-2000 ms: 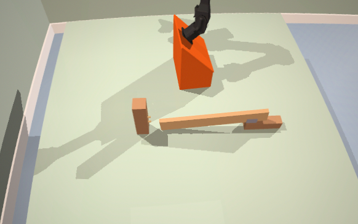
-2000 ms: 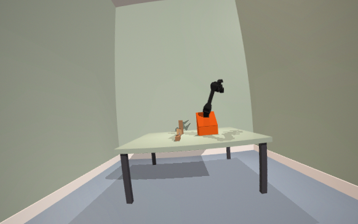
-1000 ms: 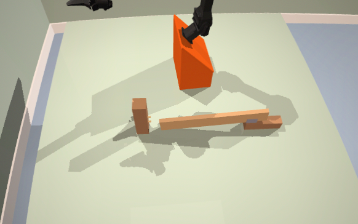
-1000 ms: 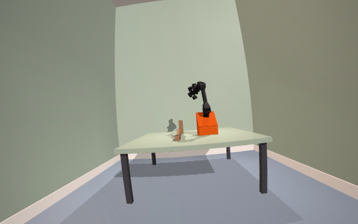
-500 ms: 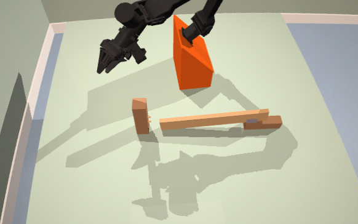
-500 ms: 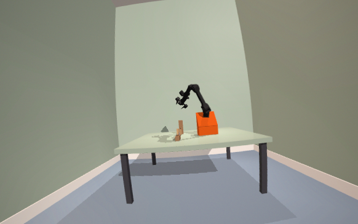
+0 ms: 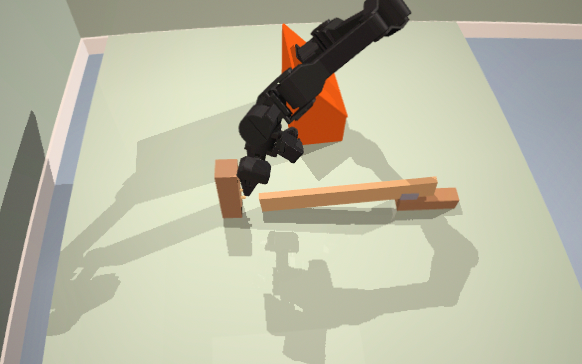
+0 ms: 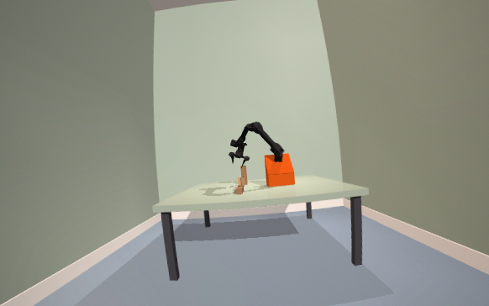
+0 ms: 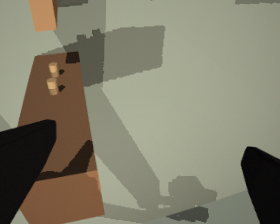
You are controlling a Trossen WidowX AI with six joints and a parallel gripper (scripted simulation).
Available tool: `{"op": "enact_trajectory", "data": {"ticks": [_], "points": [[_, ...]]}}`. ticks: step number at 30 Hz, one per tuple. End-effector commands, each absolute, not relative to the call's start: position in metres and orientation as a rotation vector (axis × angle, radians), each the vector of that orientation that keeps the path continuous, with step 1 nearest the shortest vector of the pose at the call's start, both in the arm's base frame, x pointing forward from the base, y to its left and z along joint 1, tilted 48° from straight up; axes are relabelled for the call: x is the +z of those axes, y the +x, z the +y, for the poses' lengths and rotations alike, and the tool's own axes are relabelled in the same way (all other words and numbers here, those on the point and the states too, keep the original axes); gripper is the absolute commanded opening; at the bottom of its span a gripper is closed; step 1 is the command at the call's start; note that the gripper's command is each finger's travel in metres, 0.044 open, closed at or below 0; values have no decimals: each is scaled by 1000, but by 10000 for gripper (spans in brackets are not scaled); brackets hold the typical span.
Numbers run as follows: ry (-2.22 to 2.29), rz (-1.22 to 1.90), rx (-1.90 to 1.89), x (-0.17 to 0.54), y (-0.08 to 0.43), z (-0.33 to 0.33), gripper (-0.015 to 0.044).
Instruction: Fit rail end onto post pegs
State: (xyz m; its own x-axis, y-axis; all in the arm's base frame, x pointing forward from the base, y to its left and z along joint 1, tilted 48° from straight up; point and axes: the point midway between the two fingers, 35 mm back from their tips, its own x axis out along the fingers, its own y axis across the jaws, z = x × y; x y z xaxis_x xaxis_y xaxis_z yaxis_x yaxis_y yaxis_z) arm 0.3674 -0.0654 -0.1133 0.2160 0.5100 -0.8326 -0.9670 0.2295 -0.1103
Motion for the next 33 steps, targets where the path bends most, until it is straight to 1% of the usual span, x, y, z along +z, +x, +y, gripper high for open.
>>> {"op": "enact_trajectory", "data": {"ticks": [1,5,7,33], "points": [[-697,712,1307,-118,358,-22,440],[-613,634,1521,-121,331,42,440],[-582,611,1585,-121,321,61,440],[-578,610,1592,-144,316,89,440]]}}
